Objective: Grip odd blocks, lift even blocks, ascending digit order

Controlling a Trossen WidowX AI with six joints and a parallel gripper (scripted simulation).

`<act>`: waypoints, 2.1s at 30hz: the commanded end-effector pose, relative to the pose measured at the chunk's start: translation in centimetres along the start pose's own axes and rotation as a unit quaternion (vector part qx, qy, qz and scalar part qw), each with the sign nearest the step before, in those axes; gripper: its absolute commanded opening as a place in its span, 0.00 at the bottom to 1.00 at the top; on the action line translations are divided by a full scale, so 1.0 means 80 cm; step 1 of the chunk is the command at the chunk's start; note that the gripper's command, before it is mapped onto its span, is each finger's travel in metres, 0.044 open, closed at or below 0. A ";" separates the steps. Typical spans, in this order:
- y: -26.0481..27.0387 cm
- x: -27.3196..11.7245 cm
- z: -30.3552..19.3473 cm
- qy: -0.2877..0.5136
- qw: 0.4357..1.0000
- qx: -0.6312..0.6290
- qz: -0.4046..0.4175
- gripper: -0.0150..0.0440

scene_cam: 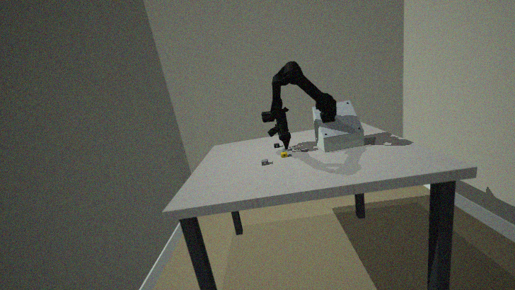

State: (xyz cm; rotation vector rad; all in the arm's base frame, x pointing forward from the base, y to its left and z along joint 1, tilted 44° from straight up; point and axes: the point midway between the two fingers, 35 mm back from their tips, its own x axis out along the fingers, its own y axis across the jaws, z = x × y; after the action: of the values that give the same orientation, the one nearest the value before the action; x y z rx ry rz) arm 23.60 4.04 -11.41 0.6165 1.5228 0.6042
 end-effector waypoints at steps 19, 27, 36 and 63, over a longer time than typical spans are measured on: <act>-0.002 -0.132 0.004 -0.008 1.000 -0.005 -0.005 0.46; -0.065 -0.138 0.033 -0.009 1.000 -0.005 -0.008 0.46; -0.134 -0.133 0.049 -0.010 1.000 -0.007 -0.008 0.50; -0.134 -0.003 0.052 -0.010 1.000 -0.007 -0.006 0.93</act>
State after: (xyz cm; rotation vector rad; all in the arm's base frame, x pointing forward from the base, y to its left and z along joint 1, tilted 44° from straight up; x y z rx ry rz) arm 27.78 -4.27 -18.53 0.5902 1.4950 0.5961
